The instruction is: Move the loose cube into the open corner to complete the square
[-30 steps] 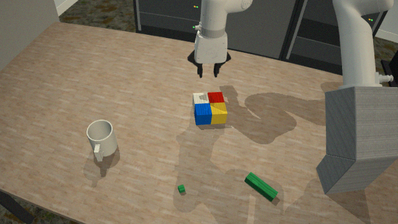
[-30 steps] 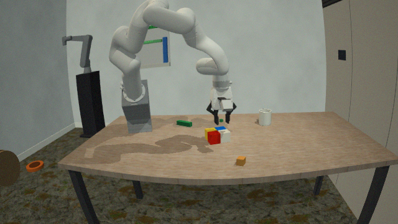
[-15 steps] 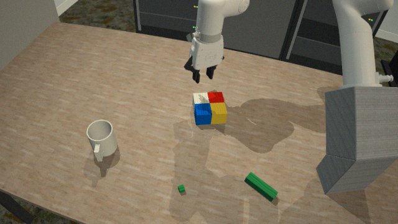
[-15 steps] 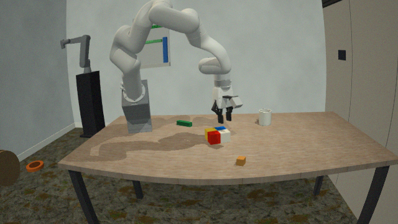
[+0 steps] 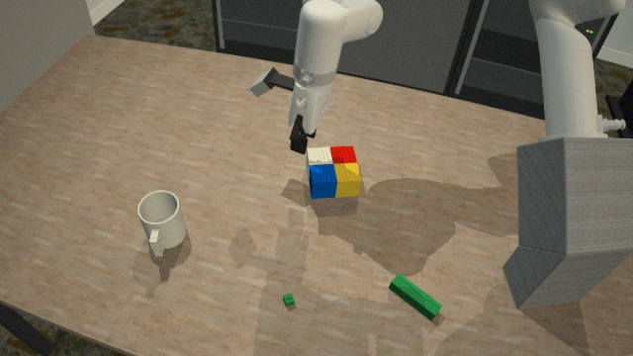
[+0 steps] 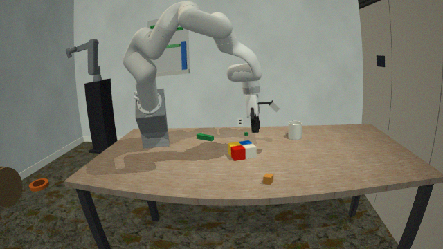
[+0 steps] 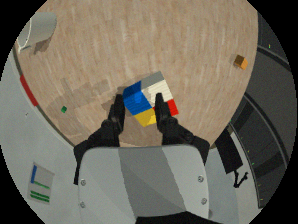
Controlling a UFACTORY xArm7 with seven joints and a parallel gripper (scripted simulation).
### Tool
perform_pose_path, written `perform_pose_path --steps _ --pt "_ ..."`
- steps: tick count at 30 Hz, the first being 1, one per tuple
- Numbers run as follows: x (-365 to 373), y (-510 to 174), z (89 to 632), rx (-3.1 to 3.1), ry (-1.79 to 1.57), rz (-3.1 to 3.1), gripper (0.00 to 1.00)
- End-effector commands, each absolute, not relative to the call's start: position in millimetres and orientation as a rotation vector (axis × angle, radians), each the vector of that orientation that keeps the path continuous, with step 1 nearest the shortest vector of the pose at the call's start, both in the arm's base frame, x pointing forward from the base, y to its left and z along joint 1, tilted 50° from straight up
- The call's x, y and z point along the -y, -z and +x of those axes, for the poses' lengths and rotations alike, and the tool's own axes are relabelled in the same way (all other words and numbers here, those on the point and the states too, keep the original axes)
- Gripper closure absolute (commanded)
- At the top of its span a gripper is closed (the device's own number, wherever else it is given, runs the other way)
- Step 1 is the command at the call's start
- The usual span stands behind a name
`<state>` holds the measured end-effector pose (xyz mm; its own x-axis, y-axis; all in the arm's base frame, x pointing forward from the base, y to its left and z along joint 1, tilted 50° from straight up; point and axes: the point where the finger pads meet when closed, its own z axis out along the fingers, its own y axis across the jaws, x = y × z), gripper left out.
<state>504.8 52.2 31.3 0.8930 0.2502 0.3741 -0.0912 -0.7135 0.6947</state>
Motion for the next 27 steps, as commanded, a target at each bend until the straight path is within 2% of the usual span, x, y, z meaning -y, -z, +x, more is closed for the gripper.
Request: perform_pose_path --steps 1,7,27 --pt "-60.0 -26.5 510.1 -0.301 -0.440 2.272 0.52" --pt "-60.7 -26.0 510.3 -0.613 -0.233 2.190 0.52" --pt "-60.5 -25.8 510.4 -0.613 -0.233 2.190 0.52"
